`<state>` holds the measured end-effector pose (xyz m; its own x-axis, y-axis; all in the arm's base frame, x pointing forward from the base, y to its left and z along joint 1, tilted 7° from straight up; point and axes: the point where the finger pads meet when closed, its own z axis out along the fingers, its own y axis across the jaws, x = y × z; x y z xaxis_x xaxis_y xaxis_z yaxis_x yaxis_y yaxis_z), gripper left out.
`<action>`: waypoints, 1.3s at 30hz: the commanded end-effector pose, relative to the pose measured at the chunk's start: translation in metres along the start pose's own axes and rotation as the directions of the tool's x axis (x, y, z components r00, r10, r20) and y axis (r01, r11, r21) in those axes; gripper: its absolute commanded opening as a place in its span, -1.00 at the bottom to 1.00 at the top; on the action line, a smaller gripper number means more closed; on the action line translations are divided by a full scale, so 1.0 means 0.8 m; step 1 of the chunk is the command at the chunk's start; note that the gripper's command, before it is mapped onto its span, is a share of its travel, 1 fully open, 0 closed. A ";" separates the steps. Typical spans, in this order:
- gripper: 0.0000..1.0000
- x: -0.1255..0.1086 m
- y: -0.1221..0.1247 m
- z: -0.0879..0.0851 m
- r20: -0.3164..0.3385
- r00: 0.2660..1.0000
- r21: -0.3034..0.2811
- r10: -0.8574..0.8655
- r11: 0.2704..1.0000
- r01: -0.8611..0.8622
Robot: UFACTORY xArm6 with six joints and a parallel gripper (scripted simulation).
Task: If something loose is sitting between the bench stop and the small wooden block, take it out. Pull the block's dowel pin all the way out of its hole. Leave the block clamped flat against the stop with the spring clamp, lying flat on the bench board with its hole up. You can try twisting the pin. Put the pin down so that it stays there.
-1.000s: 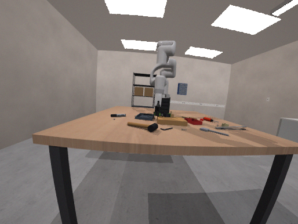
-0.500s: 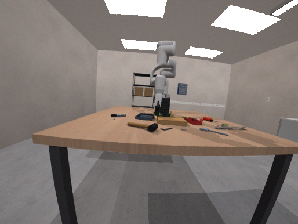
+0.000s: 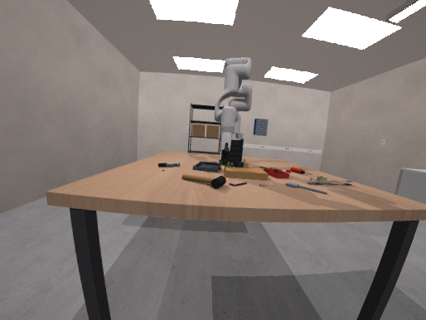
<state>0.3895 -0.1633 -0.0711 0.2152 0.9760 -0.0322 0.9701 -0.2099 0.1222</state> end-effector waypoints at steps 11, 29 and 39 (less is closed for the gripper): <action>0.01 0.000 0.002 -0.036 0.000 1.000 -0.004 0.000 1.000 0.000; 0.01 0.000 0.002 -0.081 0.000 1.000 -0.004 0.000 1.000 0.000; 0.01 0.000 0.002 -0.092 0.000 1.000 -0.004 0.000 1.000 0.000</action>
